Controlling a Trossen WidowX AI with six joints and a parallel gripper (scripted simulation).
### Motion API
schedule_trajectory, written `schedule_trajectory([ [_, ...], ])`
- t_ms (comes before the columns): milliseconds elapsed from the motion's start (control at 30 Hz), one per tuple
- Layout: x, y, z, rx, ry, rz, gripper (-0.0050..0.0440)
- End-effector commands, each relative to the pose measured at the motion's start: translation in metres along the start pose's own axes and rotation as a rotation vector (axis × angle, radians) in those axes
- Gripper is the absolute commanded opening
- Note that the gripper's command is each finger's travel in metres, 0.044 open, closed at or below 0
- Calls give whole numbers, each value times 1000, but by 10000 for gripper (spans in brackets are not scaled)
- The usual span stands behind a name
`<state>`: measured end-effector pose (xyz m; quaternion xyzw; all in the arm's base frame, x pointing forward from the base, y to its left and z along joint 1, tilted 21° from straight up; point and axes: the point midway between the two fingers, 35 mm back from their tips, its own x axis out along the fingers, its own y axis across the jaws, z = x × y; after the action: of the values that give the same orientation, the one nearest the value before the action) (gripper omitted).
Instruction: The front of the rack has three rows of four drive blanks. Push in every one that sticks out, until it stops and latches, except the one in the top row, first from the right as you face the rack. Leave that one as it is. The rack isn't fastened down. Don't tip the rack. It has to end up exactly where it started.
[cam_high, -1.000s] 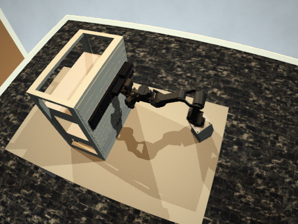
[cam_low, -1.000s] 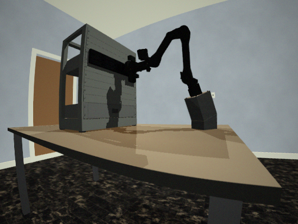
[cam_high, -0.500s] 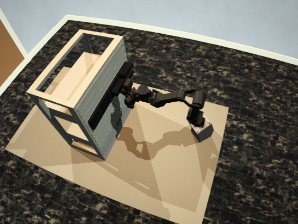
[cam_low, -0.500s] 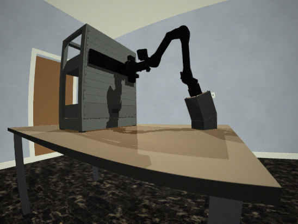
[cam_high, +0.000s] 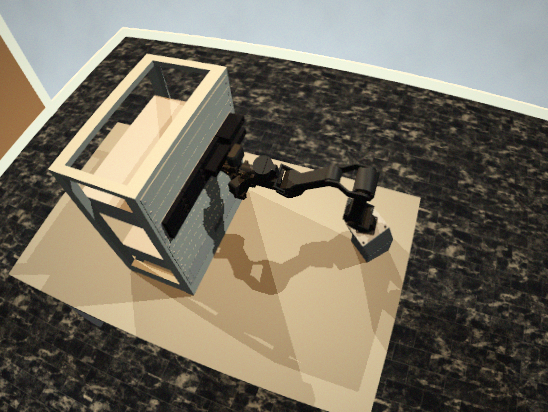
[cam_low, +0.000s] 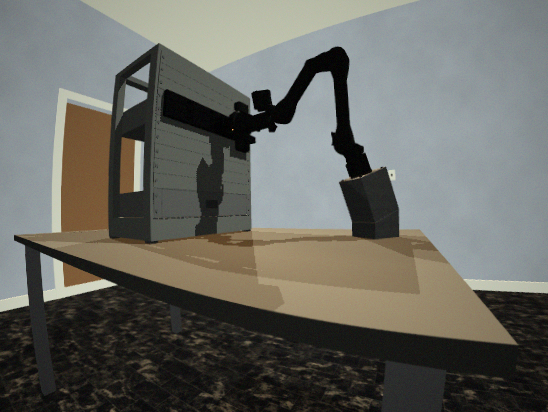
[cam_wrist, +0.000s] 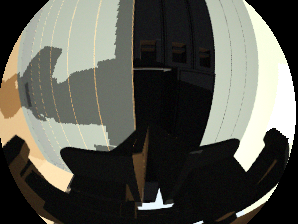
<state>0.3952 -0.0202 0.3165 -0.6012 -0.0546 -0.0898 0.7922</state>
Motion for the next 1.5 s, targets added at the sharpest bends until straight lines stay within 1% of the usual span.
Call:
schedule_trajectory([
  [0,0,-15,3,2,-10,-37,0],
  [467,4,-16,4,2,-10,-37,0],
  [1467,5,-16,4,2,-10,-37,0],
])
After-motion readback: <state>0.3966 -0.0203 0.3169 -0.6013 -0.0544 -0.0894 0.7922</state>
